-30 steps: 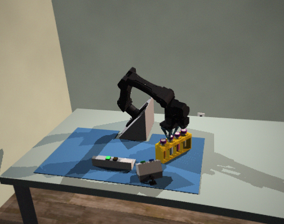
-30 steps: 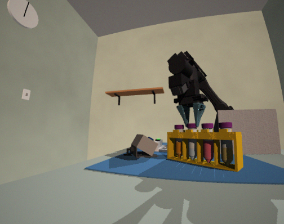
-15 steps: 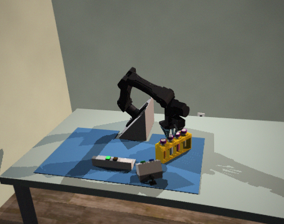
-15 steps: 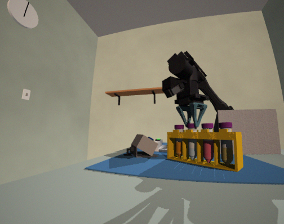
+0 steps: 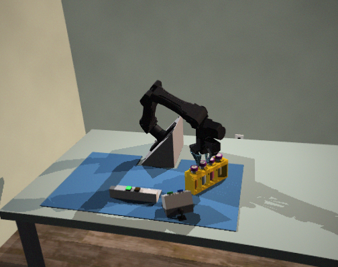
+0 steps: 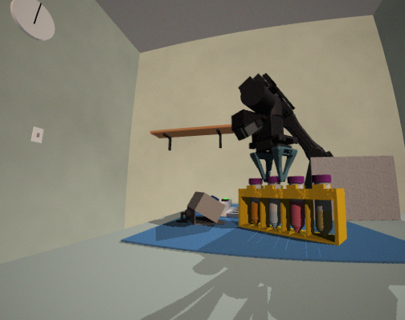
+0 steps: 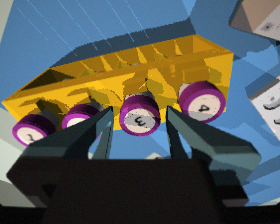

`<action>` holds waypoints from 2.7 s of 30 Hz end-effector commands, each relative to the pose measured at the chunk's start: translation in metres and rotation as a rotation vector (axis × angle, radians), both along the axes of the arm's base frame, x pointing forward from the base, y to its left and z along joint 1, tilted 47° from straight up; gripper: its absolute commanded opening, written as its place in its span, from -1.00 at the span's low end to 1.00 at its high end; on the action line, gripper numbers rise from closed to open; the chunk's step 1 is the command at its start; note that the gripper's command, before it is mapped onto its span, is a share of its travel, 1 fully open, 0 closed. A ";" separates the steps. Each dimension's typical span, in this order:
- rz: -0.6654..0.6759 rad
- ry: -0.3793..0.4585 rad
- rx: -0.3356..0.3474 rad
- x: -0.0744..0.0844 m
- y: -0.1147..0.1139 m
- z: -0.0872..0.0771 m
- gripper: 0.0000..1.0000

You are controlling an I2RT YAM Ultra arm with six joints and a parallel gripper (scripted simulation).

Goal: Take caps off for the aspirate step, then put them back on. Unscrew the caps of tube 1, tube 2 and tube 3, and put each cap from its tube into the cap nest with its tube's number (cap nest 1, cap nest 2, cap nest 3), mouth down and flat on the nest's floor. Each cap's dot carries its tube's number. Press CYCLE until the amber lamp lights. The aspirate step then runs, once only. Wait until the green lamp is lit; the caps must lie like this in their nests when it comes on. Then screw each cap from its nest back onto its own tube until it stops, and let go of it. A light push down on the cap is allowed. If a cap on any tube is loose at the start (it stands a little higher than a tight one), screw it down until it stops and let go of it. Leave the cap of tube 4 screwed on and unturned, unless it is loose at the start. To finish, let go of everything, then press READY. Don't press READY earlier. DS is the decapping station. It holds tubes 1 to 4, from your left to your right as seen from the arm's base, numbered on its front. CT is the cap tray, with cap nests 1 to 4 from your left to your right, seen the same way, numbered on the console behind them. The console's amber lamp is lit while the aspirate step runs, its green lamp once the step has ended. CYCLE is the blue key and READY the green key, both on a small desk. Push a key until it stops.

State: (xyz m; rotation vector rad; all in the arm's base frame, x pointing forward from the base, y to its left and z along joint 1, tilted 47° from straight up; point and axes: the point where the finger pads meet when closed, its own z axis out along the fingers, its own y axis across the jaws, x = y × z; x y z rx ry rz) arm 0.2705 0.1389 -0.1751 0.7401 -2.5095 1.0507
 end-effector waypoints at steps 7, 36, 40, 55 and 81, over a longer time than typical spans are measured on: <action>0.200 0.193 0.036 0.003 0.006 0.003 -0.02; 0.517 0.531 0.075 0.003 0.006 0.003 -1.00; 0.517 0.531 0.075 0.003 0.006 0.003 -1.00; 0.221 0.216 0.039 0.003 0.005 0.002 -1.00; -0.019 -0.040 0.009 0.003 0.005 0.002 -0.02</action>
